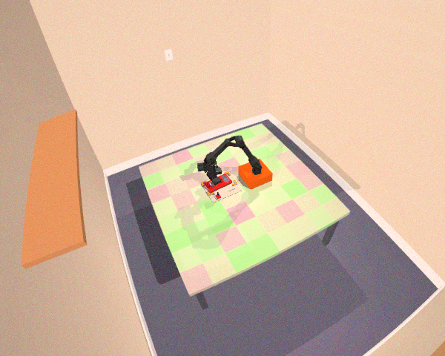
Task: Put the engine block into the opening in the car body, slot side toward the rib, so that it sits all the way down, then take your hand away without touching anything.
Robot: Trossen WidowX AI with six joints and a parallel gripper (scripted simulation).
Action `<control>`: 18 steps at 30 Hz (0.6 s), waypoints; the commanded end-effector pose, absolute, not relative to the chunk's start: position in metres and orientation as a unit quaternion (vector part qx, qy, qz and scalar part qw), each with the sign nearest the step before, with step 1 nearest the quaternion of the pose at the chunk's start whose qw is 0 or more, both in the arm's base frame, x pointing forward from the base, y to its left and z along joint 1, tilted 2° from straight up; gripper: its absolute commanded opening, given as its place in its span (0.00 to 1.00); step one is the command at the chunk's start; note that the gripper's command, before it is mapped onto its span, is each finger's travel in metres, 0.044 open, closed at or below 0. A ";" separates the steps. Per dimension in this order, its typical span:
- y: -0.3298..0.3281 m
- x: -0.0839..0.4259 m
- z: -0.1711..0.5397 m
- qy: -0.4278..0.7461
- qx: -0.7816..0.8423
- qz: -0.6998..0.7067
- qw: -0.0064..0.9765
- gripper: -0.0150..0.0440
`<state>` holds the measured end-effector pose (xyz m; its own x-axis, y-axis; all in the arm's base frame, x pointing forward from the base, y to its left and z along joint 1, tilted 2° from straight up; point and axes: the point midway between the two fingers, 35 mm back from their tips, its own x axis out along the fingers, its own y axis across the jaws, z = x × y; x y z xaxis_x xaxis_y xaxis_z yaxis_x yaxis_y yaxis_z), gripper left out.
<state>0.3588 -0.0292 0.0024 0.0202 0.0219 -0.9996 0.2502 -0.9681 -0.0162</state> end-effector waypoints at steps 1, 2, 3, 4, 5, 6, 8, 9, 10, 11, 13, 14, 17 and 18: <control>-0.029 0.359 0.001 0.095 0.709 -0.694 0.080 0.52; -0.029 0.359 0.001 0.095 0.709 -0.694 0.080 0.52; -0.029 0.359 0.000 0.095 0.709 -0.694 0.080 0.52; -0.029 0.359 0.000 0.095 0.709 -0.694 0.080 0.52; -0.029 0.359 0.000 0.095 0.709 -0.694 0.081 0.52; -0.029 0.359 0.000 0.095 0.709 -0.694 0.081 0.52; -0.029 0.359 0.001 0.096 0.709 -0.693 0.082 0.61; -0.029 0.359 0.001 0.096 0.709 -0.693 0.082 0.66; -0.029 0.359 0.001 0.096 0.709 -0.693 0.082 0.70; -0.029 0.359 0.001 0.096 0.709 -0.693 0.082 0.75; -0.029 0.359 0.001 0.096 0.709 -0.693 0.082 0.84; -0.029 0.359 0.001 0.096 0.709 -0.693 0.082 0.88; -0.029 0.359 0.001 0.096 0.709 -0.693 0.082 1.00; -0.029 0.359 0.001 0.096 0.709 -0.693 0.082 1.00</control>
<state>0.3588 -0.0293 0.0011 0.0203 0.0211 -0.9996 0.2500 -0.9681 -0.0153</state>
